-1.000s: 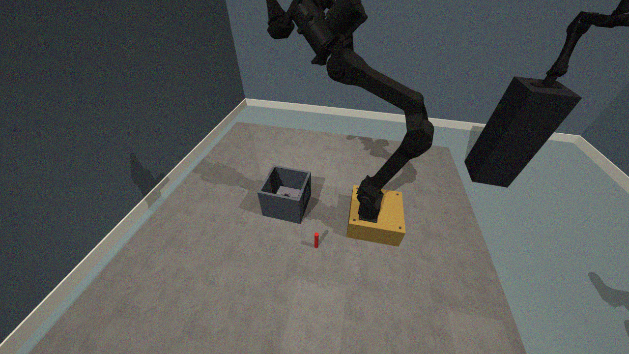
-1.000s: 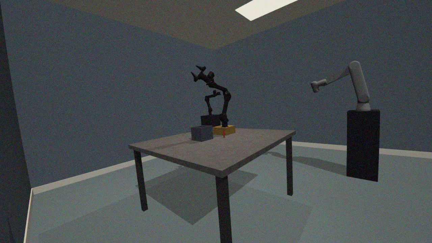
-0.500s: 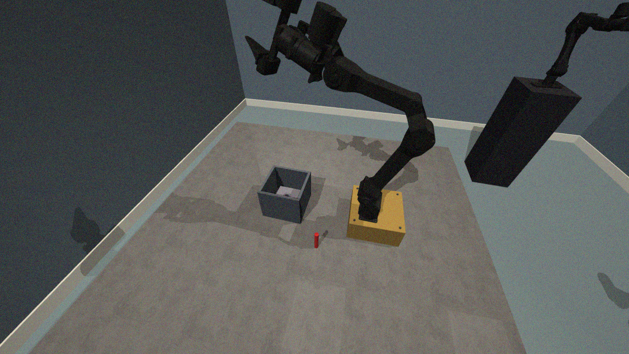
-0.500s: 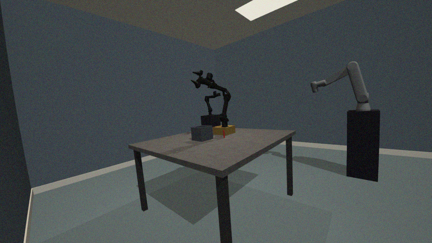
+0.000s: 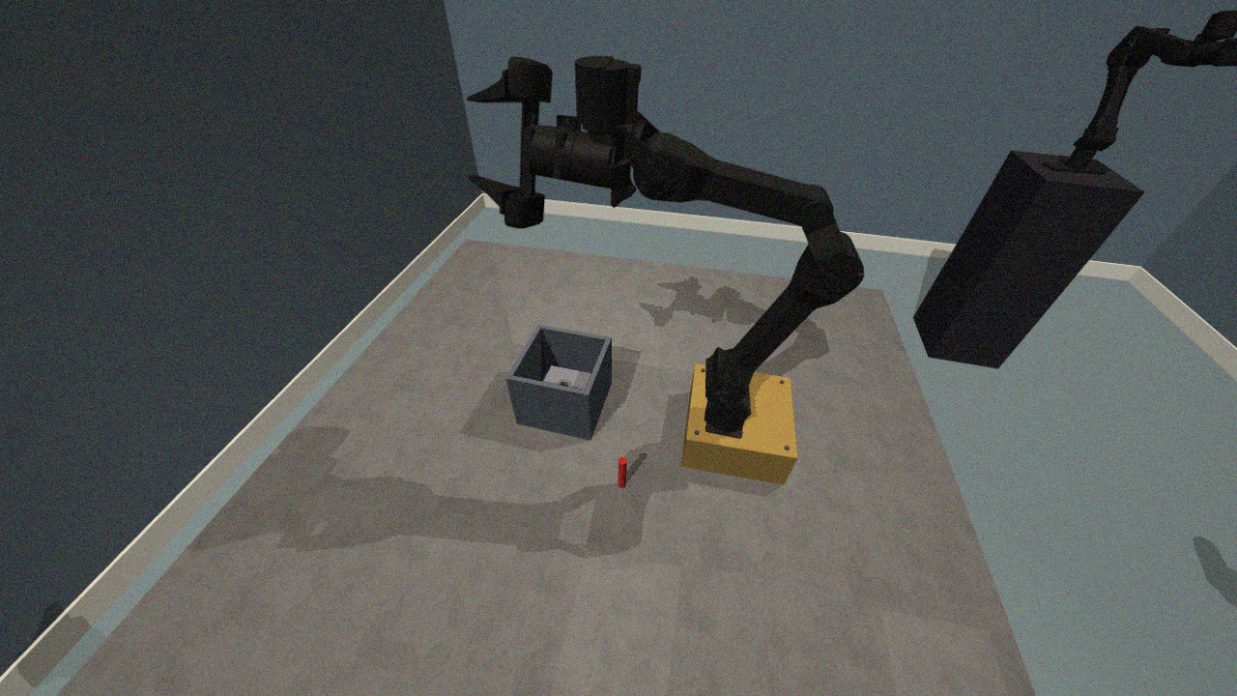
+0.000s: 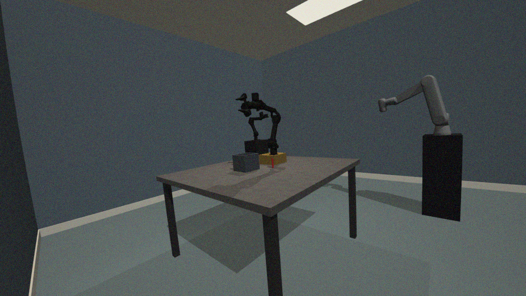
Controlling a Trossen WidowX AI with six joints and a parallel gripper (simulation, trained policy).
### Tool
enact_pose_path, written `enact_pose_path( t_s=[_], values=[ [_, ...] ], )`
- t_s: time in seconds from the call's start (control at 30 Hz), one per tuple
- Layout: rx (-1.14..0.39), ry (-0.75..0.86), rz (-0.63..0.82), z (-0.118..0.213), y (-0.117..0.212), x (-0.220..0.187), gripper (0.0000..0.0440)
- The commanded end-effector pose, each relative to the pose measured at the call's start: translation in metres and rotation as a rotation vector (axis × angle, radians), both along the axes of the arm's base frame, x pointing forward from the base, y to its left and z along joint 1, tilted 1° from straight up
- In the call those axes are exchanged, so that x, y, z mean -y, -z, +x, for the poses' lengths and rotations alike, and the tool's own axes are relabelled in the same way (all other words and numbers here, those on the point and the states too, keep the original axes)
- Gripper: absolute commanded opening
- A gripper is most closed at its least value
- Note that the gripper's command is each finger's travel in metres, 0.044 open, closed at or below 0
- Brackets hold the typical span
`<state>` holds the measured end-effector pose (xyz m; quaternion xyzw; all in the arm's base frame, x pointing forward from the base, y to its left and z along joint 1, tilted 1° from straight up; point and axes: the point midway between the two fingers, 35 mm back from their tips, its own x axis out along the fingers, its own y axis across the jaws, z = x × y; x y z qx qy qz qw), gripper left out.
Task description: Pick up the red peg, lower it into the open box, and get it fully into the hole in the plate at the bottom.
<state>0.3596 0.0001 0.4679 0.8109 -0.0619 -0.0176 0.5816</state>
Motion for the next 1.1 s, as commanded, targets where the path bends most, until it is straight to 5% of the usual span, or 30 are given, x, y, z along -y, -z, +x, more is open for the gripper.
enact_pose_path(
  t_s=[0.0, 1.07],
  values=[
    [-0.087, -0.048, 0.03, 0.0, 0.025, -0.014, 0.044],
    [-0.921, -0.39, 0.145, -0.082, 0.226, -0.127, 0.0434]
  ],
)
